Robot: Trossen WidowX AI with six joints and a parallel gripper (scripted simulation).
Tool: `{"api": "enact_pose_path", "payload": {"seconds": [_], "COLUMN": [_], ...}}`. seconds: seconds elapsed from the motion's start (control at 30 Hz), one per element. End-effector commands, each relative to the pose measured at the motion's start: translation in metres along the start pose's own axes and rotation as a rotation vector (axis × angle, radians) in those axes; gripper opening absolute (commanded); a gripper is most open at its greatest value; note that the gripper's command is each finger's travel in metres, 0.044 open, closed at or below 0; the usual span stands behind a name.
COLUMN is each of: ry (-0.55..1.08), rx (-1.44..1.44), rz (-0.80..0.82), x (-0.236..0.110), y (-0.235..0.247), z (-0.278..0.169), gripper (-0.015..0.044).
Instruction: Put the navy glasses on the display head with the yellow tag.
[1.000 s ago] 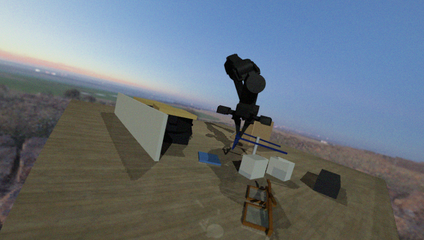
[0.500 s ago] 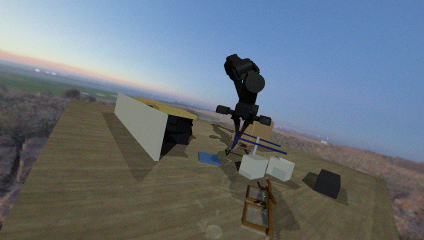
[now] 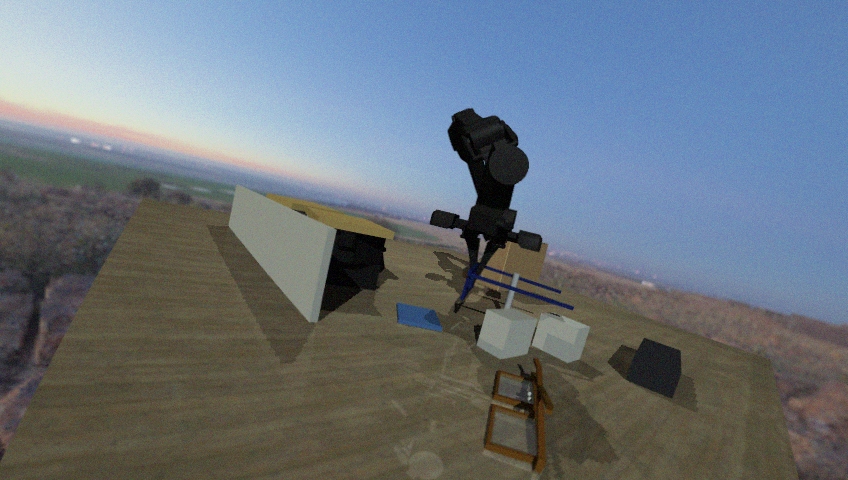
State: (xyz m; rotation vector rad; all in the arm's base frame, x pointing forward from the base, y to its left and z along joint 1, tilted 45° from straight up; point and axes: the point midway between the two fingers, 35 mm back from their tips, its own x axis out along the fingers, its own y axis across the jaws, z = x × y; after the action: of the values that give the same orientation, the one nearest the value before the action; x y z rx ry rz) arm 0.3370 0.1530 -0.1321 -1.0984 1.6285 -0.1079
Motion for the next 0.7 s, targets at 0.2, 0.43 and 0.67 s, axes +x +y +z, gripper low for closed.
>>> {"api": "enact_pose_path", "payload": {"seconds": [0.2, 0.43, 0.67], "ry": [-0.003, -0.003, -0.003], "rx": [-0.002, -0.002, -0.002], "rz": [-0.004, -0.004, -0.004], "x": [-0.0003, -0.0004, -0.0003], "y": [-0.0021, -0.0023, -0.0023], "z": [0.0048, 0.0067, 0.0051], "gripper": [0.0000, 0.0000, 0.0000]}}
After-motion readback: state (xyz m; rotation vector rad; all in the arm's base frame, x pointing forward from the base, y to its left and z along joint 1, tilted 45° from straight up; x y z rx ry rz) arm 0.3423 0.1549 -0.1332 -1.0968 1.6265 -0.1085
